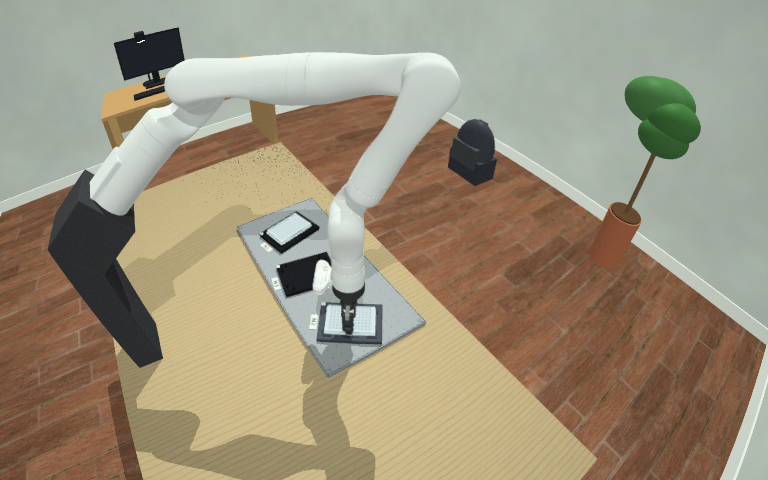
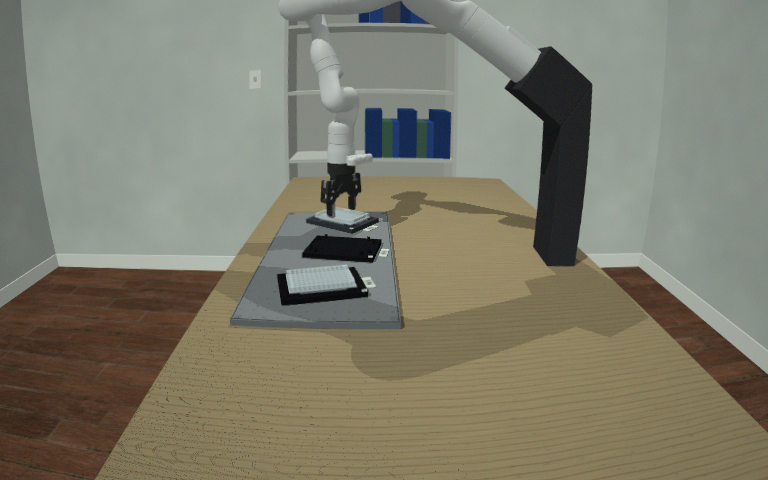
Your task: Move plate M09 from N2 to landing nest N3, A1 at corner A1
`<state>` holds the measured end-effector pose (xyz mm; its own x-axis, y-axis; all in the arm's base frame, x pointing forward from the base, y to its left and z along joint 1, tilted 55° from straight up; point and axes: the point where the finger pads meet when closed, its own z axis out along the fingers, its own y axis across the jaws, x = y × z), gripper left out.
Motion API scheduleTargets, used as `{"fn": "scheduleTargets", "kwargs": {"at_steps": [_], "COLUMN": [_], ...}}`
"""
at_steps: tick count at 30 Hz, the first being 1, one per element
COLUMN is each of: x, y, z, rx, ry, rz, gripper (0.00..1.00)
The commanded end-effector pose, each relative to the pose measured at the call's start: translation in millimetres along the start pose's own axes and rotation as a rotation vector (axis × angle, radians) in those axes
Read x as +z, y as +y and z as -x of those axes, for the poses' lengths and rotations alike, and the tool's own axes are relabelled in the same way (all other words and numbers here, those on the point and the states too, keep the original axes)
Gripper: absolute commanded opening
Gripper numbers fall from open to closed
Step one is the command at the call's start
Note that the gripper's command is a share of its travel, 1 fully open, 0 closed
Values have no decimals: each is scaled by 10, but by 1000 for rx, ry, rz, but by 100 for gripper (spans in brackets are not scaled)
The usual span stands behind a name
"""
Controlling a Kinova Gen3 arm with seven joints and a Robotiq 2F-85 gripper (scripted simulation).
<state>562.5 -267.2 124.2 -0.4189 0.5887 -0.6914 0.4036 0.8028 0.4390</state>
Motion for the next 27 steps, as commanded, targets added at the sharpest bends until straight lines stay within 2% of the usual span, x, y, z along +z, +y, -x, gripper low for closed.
{"fn": "scheduleTargets", "kwargs": {"at_steps": [1, 27], "x": [9, 44], "y": [2, 0], "z": [0, 2], "rx": [0, 0], "ry": [0, 0], "rz": [0, 0], "gripper": [100, 100]}}
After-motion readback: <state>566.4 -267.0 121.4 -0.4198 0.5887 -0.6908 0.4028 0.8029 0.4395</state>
